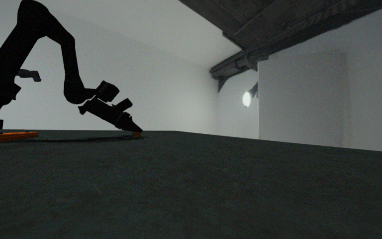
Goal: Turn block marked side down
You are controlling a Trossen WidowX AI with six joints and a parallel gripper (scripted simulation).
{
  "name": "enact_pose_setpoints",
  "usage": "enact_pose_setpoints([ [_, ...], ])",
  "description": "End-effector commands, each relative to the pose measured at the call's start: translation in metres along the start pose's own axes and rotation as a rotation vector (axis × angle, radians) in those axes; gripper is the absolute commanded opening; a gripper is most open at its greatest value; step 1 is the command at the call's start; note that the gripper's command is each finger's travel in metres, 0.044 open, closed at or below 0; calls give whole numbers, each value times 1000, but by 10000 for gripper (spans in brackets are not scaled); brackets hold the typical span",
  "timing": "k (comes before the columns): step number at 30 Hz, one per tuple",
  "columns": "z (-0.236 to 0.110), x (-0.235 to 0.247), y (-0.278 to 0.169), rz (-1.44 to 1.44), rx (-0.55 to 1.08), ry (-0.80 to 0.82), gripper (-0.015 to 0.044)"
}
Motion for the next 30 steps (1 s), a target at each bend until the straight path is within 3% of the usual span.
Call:
enact_pose_setpoints([
  [1, 0, 0, 0, -5, -1, -2, 440],
  [18, 0, 0, 1, -5, 5, -3, 440],
  [24, 6, 6, 24, -12, 208, -26, 440],
  [30, -23, 9, 59, -9, 441, -56, 440],
])
Point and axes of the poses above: the point midway between the two fingers, 35 mm back from their tips, its own z axis out along the fingers, its own x axis across the jaws, y = z × x, the point moved 4 cm from there along -z, back along the fingers, and after that the axes turned 7 degrees about z, right-handed, at the moved point
